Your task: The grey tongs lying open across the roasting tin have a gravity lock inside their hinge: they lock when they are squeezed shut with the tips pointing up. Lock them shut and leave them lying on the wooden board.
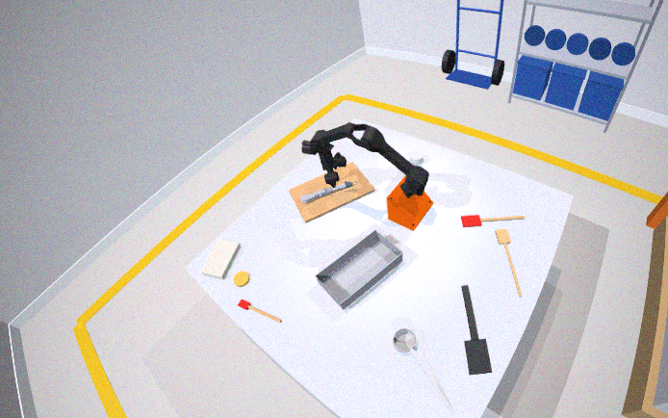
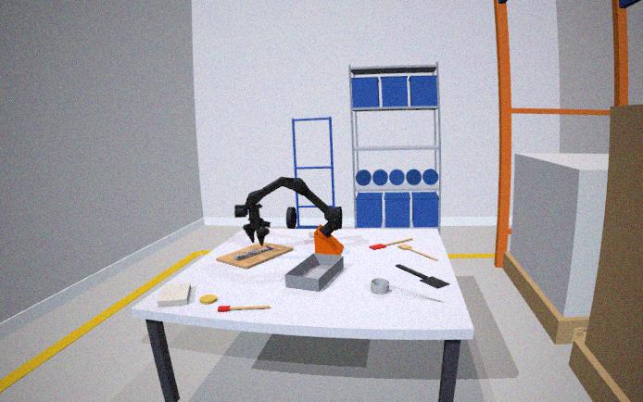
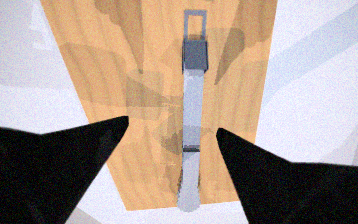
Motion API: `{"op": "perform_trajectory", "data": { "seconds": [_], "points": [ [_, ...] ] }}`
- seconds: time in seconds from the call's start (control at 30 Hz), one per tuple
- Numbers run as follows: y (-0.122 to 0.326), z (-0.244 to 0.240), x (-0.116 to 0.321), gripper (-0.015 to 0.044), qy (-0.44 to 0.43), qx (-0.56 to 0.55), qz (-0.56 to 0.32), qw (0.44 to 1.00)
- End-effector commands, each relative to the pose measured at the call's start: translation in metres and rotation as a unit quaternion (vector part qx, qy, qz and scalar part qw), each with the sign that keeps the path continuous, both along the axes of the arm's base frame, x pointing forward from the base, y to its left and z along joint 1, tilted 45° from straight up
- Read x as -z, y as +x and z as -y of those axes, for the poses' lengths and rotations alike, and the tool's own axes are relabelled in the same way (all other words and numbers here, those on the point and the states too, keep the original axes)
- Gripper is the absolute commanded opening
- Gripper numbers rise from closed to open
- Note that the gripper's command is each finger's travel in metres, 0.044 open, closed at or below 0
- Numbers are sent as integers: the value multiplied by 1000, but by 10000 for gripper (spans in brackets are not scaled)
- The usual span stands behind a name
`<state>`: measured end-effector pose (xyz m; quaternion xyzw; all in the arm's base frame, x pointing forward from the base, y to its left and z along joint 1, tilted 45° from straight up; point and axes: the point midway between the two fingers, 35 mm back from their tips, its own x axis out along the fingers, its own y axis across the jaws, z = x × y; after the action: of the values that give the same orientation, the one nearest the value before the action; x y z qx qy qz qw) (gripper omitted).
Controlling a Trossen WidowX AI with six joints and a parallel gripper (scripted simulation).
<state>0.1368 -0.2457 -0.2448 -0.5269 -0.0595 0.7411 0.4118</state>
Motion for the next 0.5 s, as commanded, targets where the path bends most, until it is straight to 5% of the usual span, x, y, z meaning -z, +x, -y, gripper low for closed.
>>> {"op": "perform_trajectory", "data": {
  "seconds": [0.0, 0.23, 0.47],
  "points": [
    [-39, 28, -41, 440, -11, 5, 1, 1000],
    [-114, 42, -108, 440, -5, 5, -2, 1000],
    [-116, 44, -111, 440, -5, 6, -2, 1000]
  ]
}}
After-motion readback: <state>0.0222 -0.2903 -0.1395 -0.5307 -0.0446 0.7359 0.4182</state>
